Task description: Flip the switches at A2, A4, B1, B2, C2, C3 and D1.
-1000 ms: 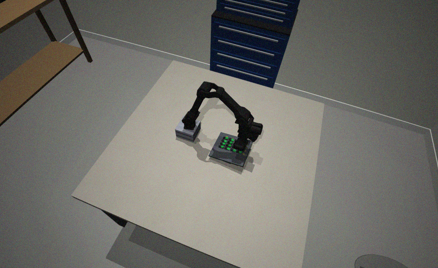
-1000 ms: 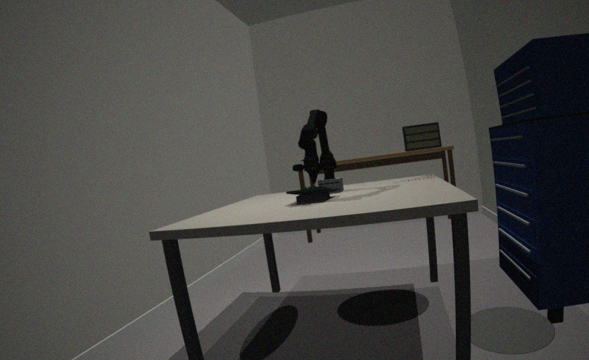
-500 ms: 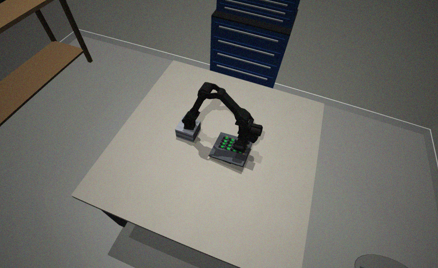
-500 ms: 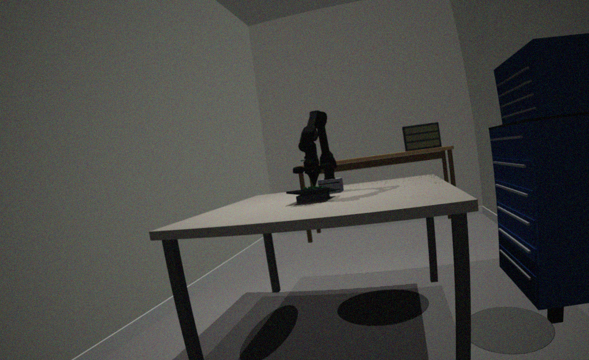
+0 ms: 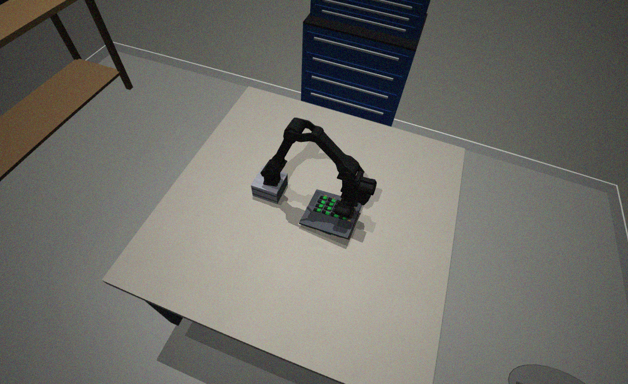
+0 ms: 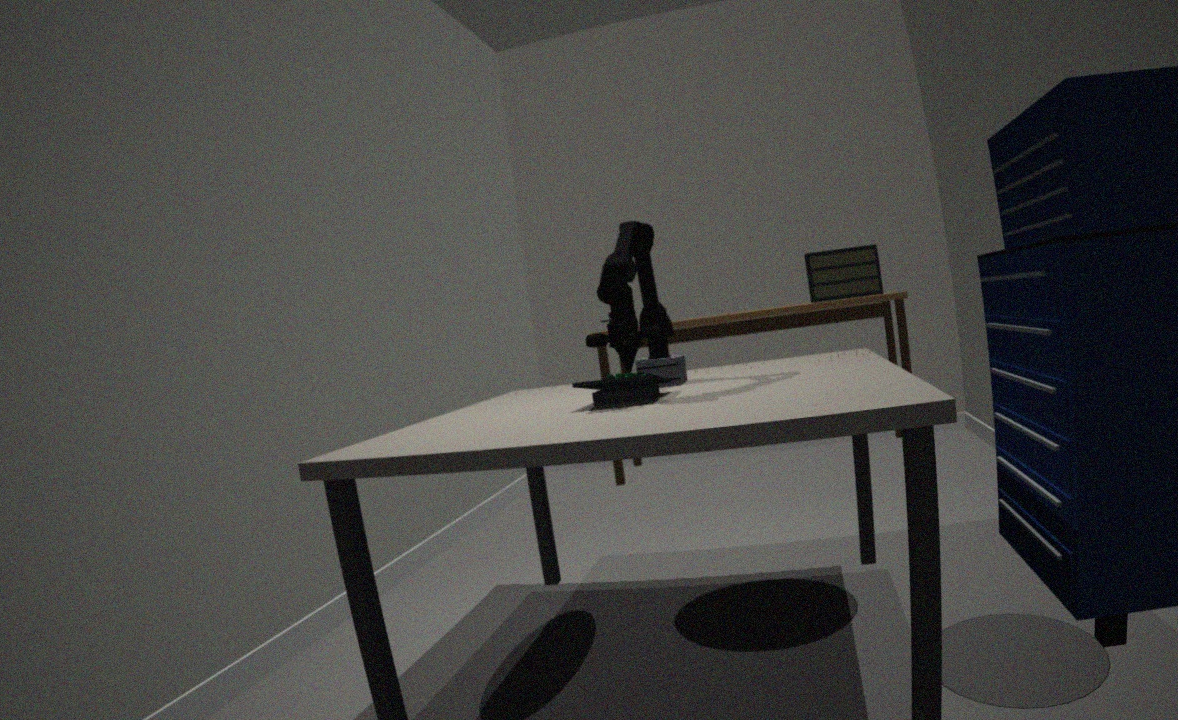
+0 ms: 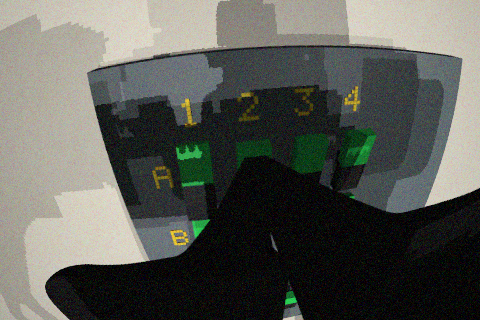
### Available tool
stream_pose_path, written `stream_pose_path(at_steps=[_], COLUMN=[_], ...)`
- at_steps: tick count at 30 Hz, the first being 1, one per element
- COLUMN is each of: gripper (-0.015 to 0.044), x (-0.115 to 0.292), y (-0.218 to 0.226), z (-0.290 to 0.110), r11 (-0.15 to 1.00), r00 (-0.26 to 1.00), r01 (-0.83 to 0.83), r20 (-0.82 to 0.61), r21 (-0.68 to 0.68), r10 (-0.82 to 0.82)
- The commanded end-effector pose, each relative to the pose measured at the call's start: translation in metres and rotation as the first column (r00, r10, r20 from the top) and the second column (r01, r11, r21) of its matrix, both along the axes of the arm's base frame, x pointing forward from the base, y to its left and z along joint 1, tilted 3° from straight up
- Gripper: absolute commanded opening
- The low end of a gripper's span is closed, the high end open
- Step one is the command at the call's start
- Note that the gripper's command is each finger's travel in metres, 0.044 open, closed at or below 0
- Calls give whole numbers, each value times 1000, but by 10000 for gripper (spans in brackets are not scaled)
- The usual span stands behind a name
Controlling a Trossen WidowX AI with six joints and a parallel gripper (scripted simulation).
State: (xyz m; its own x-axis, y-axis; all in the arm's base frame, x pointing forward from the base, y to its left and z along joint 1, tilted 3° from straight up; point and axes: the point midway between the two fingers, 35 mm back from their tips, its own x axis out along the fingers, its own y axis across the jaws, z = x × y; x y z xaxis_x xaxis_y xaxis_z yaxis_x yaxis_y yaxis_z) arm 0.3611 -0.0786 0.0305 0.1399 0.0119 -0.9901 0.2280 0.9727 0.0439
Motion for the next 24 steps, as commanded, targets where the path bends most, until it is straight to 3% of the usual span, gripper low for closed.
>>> stream_pose_path(at_steps=[1, 24], gripper=[0, 0], x=[0, 1], y=[0, 0], z=[-1, -4], r11=[1000, 1000], r00=[1000, 1000], r01=[5, 5], r20=[0, 1], r21=[-3, -3], r10=[-5, -5])
